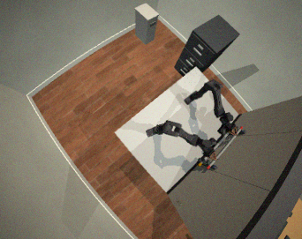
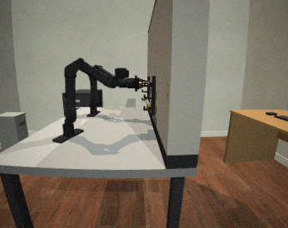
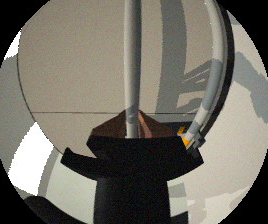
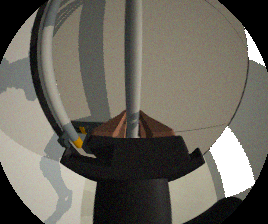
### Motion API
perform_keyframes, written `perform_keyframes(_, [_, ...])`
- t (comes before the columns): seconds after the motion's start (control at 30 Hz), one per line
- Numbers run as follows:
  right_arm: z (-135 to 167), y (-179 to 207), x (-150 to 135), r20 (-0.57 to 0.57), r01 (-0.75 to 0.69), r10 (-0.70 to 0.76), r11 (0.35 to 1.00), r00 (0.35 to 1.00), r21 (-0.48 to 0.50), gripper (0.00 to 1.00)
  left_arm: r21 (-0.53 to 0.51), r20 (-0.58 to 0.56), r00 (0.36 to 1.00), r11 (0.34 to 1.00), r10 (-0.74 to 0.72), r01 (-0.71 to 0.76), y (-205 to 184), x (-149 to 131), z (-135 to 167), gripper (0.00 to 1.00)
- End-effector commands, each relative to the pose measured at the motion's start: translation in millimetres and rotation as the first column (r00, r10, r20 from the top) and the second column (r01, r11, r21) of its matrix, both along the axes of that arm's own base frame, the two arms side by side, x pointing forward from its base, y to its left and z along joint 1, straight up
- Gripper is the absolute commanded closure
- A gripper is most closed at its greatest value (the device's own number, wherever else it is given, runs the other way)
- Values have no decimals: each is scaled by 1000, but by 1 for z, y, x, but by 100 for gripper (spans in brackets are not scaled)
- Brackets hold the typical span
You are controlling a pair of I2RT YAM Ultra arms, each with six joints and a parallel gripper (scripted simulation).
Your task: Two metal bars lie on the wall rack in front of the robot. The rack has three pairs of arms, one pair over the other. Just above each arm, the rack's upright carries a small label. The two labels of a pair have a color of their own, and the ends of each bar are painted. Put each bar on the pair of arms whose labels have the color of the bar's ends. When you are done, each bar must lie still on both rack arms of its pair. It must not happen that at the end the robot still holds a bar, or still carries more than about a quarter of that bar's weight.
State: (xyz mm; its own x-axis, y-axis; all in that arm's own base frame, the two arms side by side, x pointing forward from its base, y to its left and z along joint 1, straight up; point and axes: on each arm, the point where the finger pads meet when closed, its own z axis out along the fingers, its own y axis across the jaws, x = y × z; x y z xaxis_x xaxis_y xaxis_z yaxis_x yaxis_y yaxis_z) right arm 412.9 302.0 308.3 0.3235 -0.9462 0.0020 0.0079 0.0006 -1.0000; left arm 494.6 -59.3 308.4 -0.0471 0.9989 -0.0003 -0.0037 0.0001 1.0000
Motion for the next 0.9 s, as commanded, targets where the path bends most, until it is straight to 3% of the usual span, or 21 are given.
perform_keyframes(0.0, [14,-2,-4,-7,5,-5,1000,1000,0,100,1,-3,1000,1000,11,-11,3,-4,14,100])
perform_keyframes(0.87, [42,-2,-4,-7,5,-5,1000,1000,0,100,0,-3,1000,1000,11,-11,3,-4,42,100])
